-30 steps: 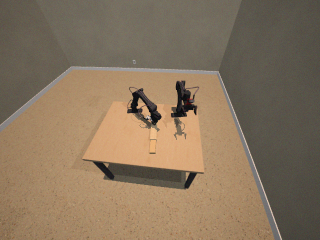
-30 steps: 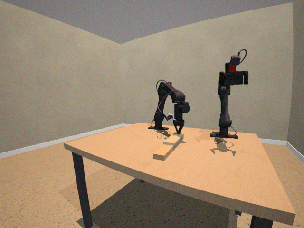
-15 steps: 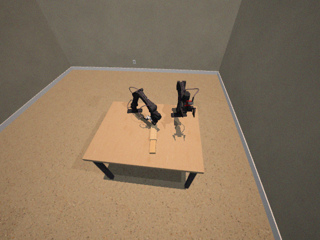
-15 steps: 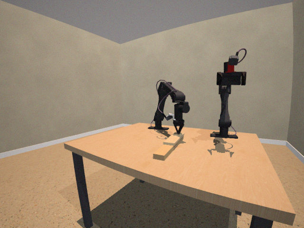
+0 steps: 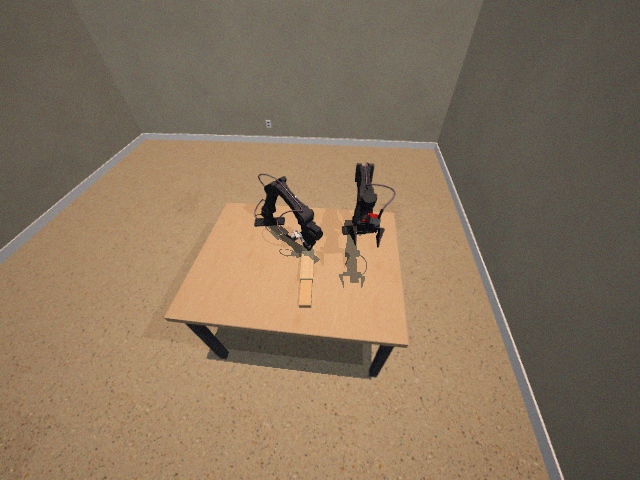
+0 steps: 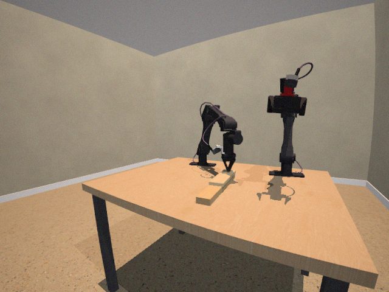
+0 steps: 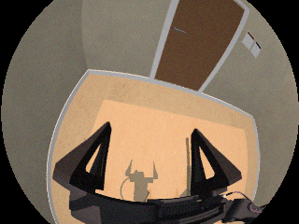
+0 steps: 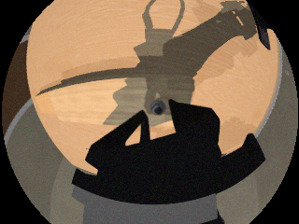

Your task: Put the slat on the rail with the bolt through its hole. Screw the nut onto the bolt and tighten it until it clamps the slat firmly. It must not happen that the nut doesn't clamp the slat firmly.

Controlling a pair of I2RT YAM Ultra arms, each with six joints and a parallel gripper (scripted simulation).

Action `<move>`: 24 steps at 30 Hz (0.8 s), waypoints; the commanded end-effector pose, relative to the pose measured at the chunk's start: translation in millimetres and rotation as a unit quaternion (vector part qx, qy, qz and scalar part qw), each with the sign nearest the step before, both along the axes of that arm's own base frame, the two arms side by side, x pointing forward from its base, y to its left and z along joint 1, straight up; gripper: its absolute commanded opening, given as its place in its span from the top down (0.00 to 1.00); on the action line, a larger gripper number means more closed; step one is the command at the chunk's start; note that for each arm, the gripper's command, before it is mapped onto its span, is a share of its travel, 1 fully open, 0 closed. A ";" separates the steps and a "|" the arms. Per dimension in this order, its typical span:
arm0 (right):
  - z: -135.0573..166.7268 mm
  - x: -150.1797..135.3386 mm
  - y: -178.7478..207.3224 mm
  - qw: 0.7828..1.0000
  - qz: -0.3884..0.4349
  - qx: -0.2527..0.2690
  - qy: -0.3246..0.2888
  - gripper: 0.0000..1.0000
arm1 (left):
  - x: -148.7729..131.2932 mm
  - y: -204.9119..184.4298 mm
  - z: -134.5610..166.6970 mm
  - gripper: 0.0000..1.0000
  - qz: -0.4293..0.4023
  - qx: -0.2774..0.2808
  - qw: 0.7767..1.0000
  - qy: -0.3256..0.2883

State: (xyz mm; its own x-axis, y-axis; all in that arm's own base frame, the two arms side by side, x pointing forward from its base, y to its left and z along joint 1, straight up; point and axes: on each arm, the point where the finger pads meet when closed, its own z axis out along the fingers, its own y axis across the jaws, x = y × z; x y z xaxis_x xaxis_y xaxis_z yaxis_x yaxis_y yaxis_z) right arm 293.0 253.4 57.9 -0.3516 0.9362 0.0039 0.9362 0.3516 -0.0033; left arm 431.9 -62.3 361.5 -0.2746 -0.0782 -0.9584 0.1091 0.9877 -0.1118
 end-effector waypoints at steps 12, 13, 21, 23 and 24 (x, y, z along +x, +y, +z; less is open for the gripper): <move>4.0 1.4 1.1 1.000 0.000 0.004 -0.005 0.66 | 16.9 -48.7 -34.8 0.00 -0.031 -0.029 0.993 0.111; 4.0 1.4 1.1 1.000 0.000 0.004 -0.005 0.66 | 17.7 -52.6 -37.9 0.00 -0.033 -0.030 0.992 0.119; 4.0 1.4 1.1 1.000 0.000 0.004 -0.005 0.66 | 21.8 -83.8 -62.7 0.00 -0.049 -0.037 0.981 0.182; 4.0 1.4 1.1 1.000 0.000 0.004 -0.005 0.66 | 22.0 -91.5 -69.0 0.00 -0.052 -0.038 0.978 0.197; 4.0 1.4 1.1 1.000 0.000 0.004 -0.005 0.66 | 22.0 -95.4 -72.2 0.00 -0.054 -0.038 0.977 0.205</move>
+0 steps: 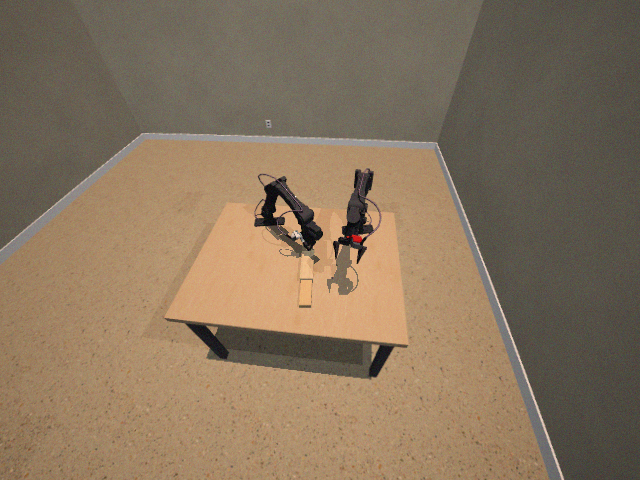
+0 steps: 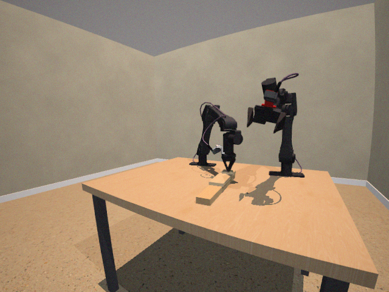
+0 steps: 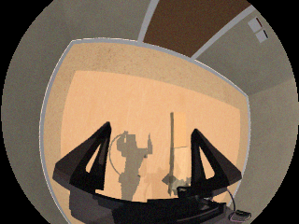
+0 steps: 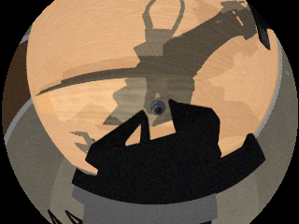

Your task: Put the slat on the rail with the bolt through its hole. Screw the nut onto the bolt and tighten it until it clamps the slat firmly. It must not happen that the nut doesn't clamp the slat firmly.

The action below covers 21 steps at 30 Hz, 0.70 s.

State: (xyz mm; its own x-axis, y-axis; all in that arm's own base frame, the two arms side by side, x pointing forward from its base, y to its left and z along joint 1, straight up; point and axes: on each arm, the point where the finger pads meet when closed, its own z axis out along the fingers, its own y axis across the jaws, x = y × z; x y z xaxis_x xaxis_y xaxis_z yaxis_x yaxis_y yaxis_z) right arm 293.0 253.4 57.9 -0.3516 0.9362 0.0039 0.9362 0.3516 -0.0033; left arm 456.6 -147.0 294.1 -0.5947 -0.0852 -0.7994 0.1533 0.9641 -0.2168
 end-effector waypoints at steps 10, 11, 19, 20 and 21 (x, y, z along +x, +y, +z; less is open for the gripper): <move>4.0 1.4 1.1 1.000 0.000 0.004 -0.005 0.66 | -5.0 -40.5 -30.6 0.00 -0.013 -0.005 0.996 0.094; 4.0 1.4 1.1 1.000 0.000 0.004 -0.005 0.66 | -5.7 -44.3 -33.9 0.00 -0.014 -0.004 0.995 0.101; 4.0 1.4 1.1 1.000 0.000 0.004 -0.005 0.66 | -11.1 -66.3 -53.6 0.00 -0.021 0.001 0.989 0.147; 4.0 1.4 1.1 1.000 0.000 0.004 -0.005 0.66 | -12.1 -69.4 -56.9 0.00 -0.021 0.003 0.988 0.154; 4.0 1.4 1.1 1.000 0.000 0.004 -0.005 0.66 | -13.2 -72.8 -60.2 0.00 -0.022 0.005 0.987 0.161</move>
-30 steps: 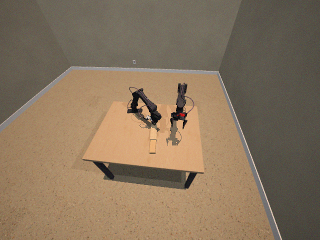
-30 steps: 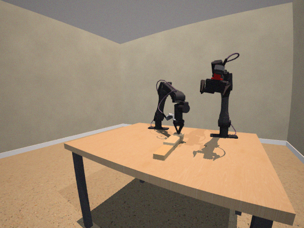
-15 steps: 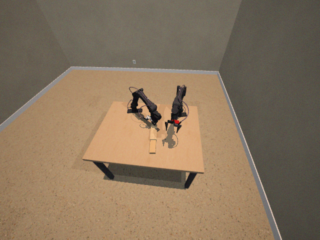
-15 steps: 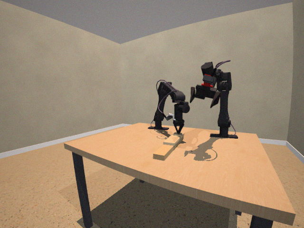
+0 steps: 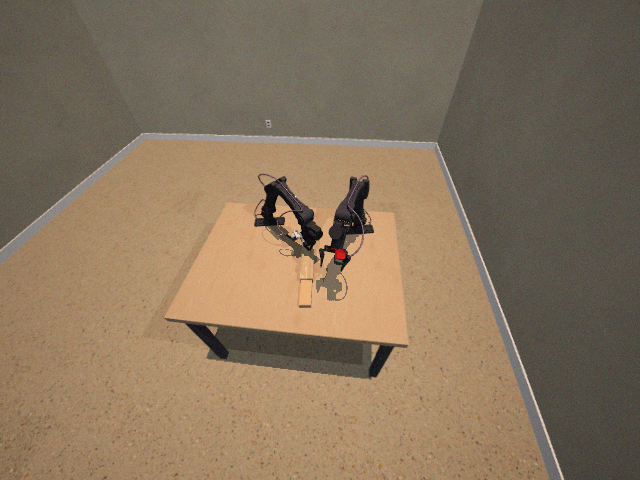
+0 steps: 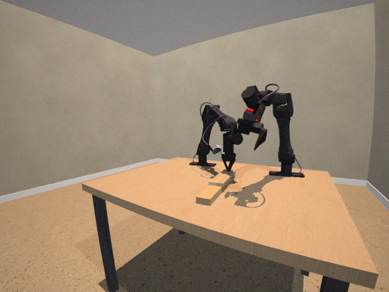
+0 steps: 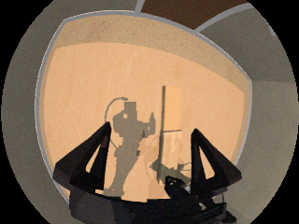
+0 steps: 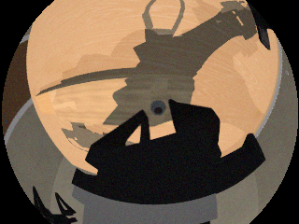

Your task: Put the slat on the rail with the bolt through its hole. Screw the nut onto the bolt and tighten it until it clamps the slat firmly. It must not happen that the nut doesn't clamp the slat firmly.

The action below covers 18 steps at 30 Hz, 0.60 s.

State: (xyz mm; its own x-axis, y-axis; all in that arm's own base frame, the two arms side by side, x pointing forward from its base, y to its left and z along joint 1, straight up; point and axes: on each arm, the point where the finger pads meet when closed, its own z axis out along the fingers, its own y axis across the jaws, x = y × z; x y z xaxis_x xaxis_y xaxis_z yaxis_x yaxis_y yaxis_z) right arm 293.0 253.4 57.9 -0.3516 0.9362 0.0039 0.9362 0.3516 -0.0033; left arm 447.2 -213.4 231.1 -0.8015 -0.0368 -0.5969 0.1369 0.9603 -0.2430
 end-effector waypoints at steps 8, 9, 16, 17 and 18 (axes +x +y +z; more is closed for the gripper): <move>4.0 1.4 1.1 1.000 0.000 0.004 -0.005 0.66 | -16.0 -34.0 -23.6 0.00 -0.004 0.012 0.997 0.077; 4.0 1.4 1.1 1.000 0.000 0.004 -0.005 0.66 | -17.9 -37.3 -26.9 0.00 -0.004 0.014 0.996 0.084; 4.0 1.4 1.1 1.000 0.000 0.004 -0.005 0.66 | -27.8 -52.8 -43.4 0.00 -0.007 0.027 0.992 0.119; 4.0 1.4 1.1 1.000 0.000 0.004 -0.005 0.66 | -30.0 -55.9 -46.7 0.00 -0.008 0.029 0.992 0.126; 4.0 1.4 1.1 1.000 0.000 0.004 -0.005 0.66 | -32.2 -58.9 -49.9 0.00 -0.009 0.032 0.991 0.133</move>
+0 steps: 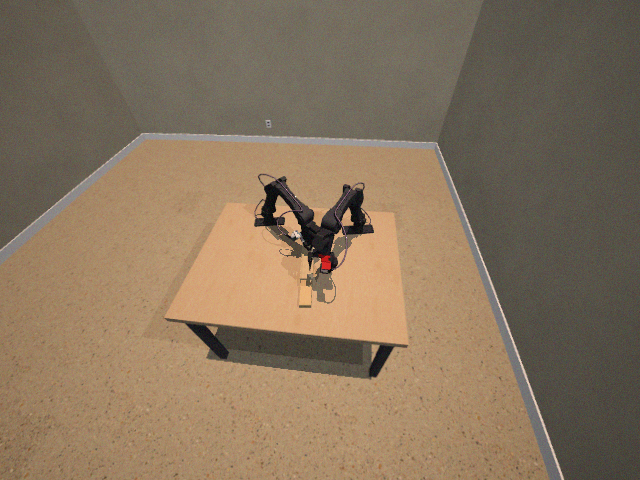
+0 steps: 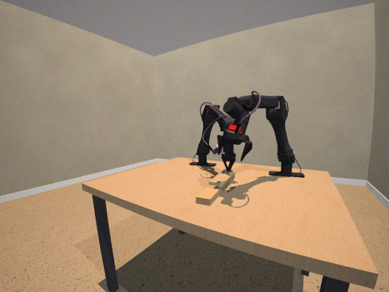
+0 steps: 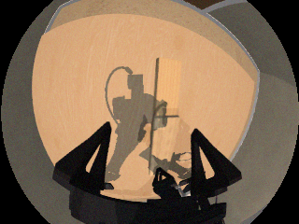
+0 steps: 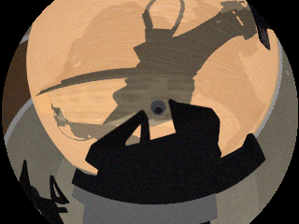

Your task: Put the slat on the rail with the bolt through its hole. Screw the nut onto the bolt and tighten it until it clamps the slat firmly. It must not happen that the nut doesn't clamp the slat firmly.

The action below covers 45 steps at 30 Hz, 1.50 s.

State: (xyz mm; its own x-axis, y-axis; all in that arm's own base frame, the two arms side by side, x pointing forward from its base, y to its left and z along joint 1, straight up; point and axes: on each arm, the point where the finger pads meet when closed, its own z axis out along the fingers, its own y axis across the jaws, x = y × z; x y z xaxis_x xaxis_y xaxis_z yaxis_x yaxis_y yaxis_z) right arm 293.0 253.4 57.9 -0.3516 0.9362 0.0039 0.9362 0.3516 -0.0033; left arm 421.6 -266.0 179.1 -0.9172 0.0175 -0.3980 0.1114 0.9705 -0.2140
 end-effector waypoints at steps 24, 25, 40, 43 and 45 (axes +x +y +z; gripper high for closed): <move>4.0 1.4 1.1 1.000 0.000 0.004 -0.005 0.66 | -70.8 -60.6 -67.7 0.00 -0.003 0.090 0.983 0.159; 4.0 1.4 1.1 1.000 0.000 0.004 -0.005 0.66 | -74.3 -62.5 -70.7 0.00 -0.003 0.095 0.982 0.165; 4.0 1.4 1.1 1.000 0.000 0.004 -0.005 0.66 | -91.9 -69.5 -86.7 0.00 -0.001 0.123 0.973 0.195; 4.0 1.4 1.1 1.000 0.000 0.004 -0.005 0.66 | -91.9 -69.5 -86.7 0.00 -0.001 0.123 0.973 0.195; 4.0 1.4 1.1 1.000 0.000 0.004 -0.005 0.66 | -91.9 -69.5 -86.7 0.00 -0.001 0.123 0.973 0.195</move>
